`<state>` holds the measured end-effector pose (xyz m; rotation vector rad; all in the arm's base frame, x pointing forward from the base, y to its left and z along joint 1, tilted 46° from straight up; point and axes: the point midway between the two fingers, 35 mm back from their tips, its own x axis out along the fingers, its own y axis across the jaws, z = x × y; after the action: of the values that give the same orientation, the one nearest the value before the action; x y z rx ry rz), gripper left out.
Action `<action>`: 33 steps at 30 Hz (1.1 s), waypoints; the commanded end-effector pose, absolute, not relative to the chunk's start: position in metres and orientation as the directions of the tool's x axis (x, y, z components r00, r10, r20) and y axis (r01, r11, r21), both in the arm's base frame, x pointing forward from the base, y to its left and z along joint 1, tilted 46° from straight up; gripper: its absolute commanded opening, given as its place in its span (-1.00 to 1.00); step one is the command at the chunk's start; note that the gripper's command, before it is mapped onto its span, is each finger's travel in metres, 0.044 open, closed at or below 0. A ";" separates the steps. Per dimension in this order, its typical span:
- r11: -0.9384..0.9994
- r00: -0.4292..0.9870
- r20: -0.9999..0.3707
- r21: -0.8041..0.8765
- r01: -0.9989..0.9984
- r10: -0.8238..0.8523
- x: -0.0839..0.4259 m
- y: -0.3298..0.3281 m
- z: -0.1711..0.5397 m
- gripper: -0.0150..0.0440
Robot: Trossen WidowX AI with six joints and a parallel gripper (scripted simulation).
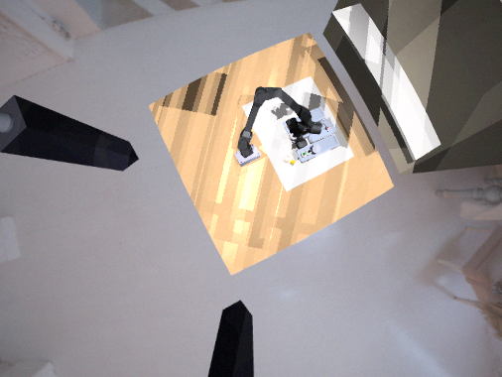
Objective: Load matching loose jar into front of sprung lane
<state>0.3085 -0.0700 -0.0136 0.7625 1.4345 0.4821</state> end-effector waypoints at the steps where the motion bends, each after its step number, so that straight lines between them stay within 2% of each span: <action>1: 0.685 0.129 -0.698 0.716 0.134 0.704 0.318 -0.075 -0.010 -0.49; 33: 0.685 0.130 -0.698 0.716 0.134 0.704 0.330 -0.079 -0.008 -0.49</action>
<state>0.3200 -0.0733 -0.0123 0.7644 1.4389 0.4827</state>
